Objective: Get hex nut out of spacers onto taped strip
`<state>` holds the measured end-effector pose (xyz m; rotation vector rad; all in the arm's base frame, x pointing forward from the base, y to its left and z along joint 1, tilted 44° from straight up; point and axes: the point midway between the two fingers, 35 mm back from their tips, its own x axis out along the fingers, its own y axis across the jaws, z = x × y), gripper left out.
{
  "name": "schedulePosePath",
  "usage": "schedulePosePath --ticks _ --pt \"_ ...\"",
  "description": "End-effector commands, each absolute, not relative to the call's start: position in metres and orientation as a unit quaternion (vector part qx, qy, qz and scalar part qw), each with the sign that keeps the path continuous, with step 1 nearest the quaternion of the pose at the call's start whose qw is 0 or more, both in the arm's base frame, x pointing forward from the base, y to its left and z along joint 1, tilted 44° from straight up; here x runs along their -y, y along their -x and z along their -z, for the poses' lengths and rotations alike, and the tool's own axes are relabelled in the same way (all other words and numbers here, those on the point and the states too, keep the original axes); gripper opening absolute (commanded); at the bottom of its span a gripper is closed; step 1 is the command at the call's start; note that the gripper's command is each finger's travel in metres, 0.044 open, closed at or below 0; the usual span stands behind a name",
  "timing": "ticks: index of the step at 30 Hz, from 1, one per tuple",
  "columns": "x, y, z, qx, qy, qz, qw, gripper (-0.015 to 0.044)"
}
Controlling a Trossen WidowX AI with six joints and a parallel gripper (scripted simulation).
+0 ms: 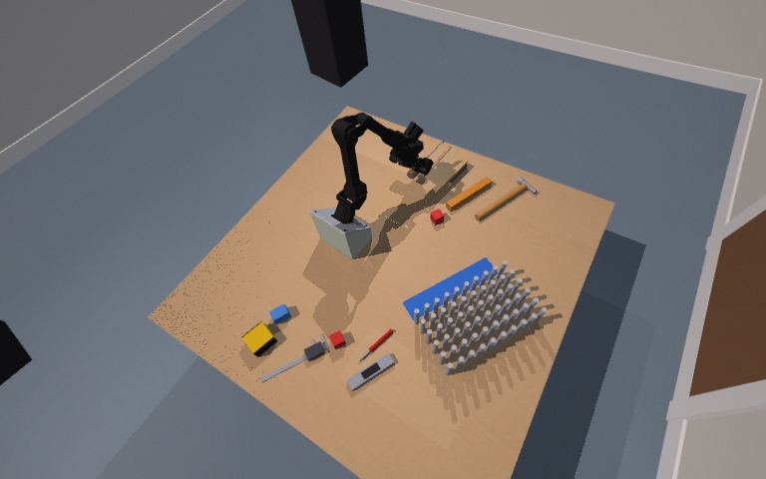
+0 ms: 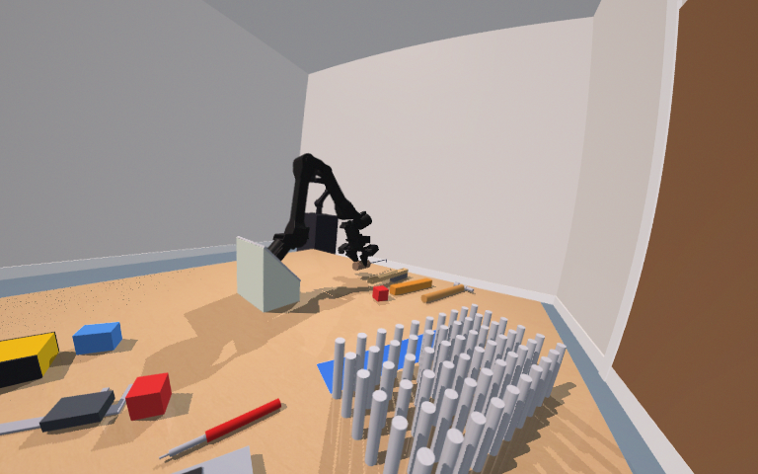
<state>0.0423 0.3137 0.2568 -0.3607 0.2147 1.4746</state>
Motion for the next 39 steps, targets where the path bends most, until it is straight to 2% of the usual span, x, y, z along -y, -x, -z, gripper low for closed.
schedulePosePath --ticks 1,14,21,39 --pt "-0.294 -0.045 -0.288 -0.086 0.159 -0.669 0.721 0.0" --pt "-0.217 -0.037 -0.342 -0.084 0.161 -0.669 0.721 0.0" --pt "-0.217 -0.04 -0.341 -0.089 0.161 -0.665 0.724 0.0" --pt "-0.218 -0.109 -0.298 -0.234 0.129 -0.558 0.786 0.0"
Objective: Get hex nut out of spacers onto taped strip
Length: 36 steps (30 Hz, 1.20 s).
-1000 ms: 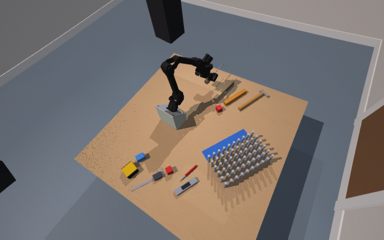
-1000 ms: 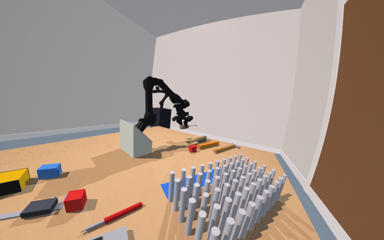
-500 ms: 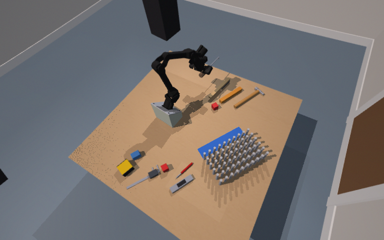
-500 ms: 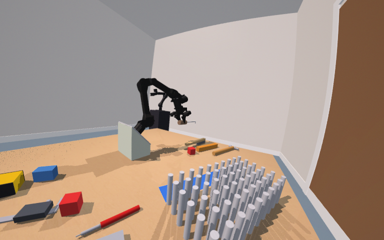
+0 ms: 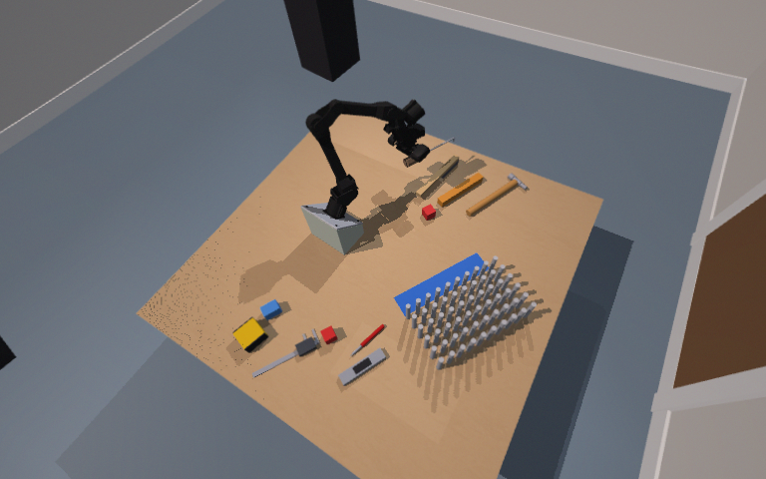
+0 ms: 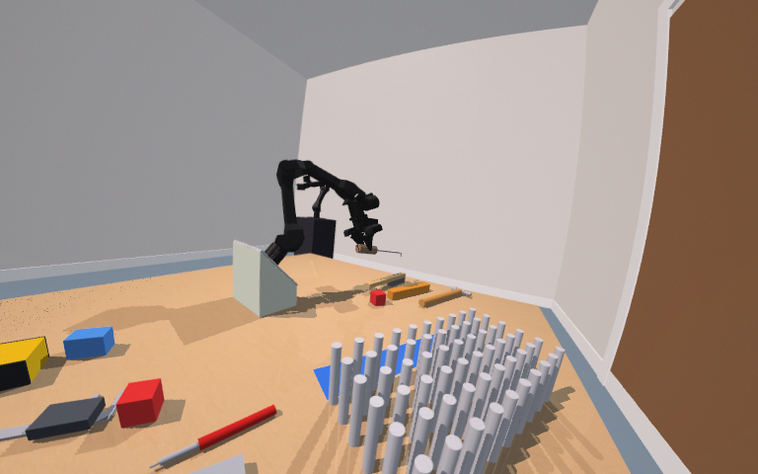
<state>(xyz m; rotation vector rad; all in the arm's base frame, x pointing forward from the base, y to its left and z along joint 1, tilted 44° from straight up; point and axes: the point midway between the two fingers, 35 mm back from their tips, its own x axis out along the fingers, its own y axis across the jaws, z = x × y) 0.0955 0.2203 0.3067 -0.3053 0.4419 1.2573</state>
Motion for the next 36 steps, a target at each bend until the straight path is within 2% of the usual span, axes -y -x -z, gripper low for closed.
schedulePosePath --ticks 1,20,36 --pt "-0.217 -0.113 -0.295 -0.242 0.126 -0.551 0.788 0.0" --pt "-0.182 -0.183 -0.25 -0.382 0.037 -0.403 0.831 0.0" --pt "-0.135 -0.227 -0.212 -0.48 -0.067 -0.278 0.829 0.0"
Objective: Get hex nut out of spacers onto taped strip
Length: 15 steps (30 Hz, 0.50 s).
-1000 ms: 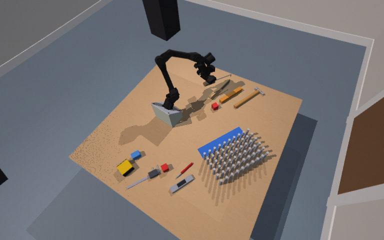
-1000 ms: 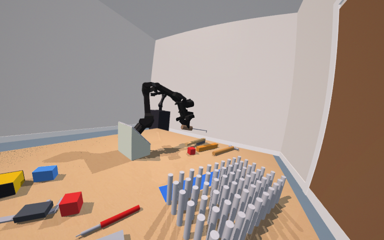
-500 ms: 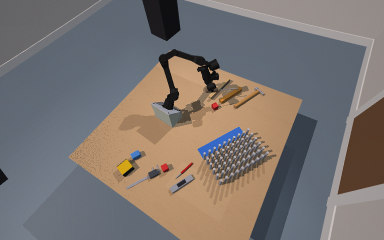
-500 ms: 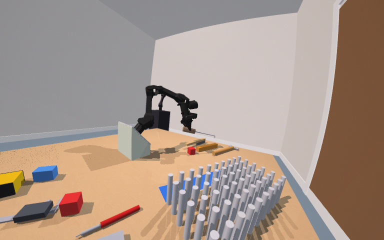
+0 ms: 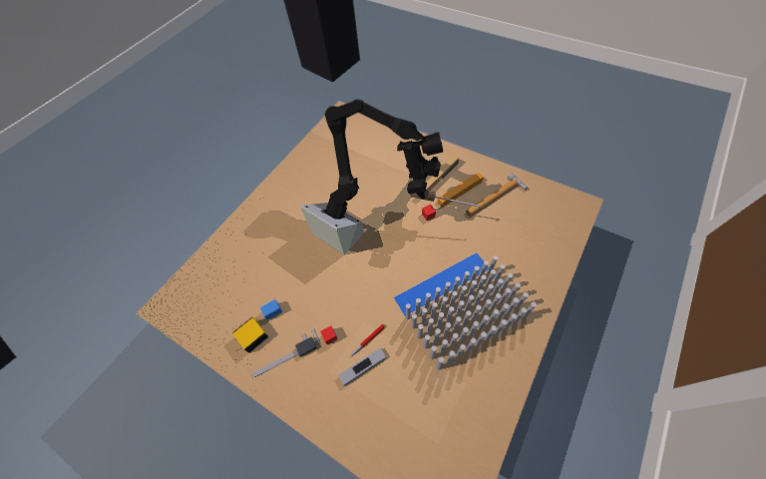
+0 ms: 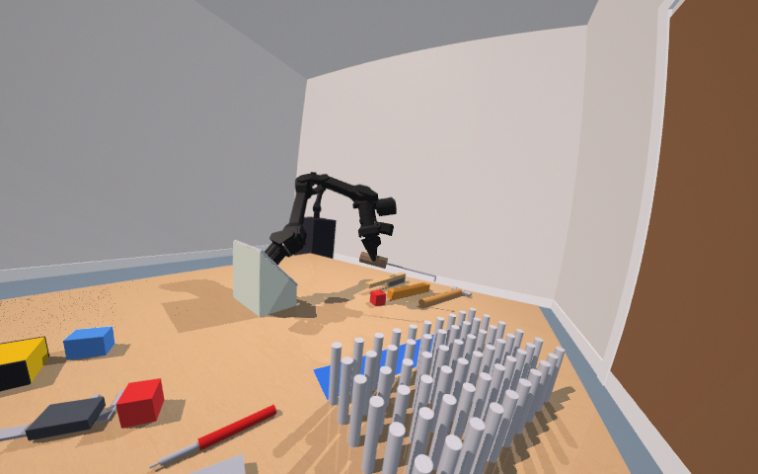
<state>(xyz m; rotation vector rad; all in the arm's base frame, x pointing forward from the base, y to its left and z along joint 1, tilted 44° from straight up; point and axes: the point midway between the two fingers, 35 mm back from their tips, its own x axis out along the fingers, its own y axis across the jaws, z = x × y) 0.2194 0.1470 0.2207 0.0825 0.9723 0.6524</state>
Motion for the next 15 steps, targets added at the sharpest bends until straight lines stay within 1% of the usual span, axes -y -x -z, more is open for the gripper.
schedulePosePath --ticks 1,15 --pt "-0.132 -0.23 -0.209 -0.485 -0.074 -0.27 0.828 0.0" --pt "-0.088 -0.251 -0.184 -0.528 -0.15 -0.19 0.814 0.0"
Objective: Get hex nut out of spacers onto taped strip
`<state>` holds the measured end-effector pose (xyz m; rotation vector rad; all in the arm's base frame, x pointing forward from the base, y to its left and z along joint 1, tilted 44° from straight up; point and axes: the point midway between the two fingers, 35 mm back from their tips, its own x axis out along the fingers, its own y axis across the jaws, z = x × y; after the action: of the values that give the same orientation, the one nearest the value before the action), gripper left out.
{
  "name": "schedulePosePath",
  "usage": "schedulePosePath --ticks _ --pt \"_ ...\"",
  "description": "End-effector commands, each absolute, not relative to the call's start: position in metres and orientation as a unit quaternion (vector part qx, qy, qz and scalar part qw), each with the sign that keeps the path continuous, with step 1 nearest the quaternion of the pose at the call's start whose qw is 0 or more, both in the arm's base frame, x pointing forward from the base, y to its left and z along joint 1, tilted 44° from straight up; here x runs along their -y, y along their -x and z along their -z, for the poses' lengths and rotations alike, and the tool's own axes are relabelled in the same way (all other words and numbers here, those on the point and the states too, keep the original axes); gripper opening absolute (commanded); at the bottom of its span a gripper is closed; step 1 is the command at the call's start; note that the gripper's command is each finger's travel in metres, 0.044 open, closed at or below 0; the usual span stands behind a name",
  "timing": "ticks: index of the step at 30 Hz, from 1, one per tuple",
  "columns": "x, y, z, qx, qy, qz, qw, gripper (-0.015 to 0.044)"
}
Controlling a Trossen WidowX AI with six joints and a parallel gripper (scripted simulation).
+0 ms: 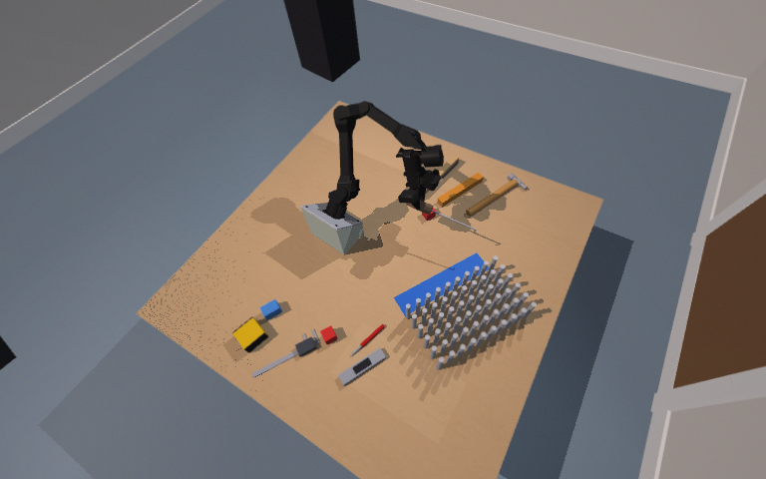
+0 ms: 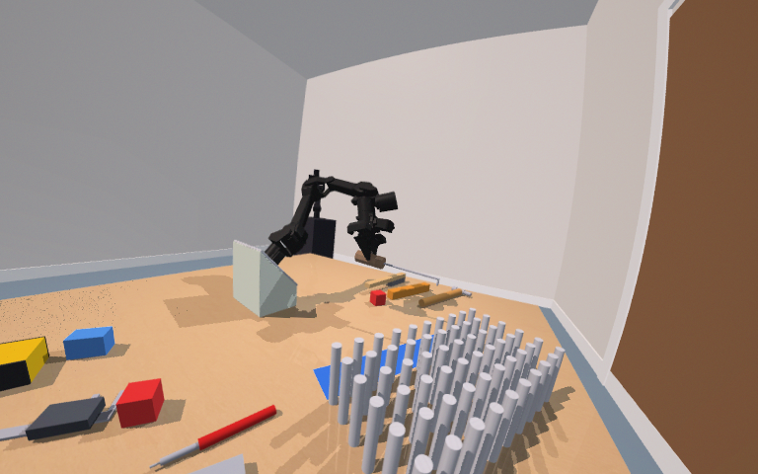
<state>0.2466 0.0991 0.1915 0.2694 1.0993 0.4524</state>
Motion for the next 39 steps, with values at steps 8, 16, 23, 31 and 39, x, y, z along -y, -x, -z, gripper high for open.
schedulePosePath --ticks 8,16,23,31,39 --pt "-0.057 -0.259 -0.167 -0.559 -0.228 -0.12 0.788 0.0" --pt "-0.025 -0.262 -0.15 -0.579 -0.309 -0.051 0.752 0.0" --pt "-0.012 -0.262 -0.143 -0.585 -0.345 -0.022 0.734 0.0" --pt "-0.02 -0.266 -0.132 -0.586 -0.344 -0.021 0.734 0.0" --pt "-0.048 -0.274 -0.099 -0.588 -0.341 -0.018 0.734 0.0"
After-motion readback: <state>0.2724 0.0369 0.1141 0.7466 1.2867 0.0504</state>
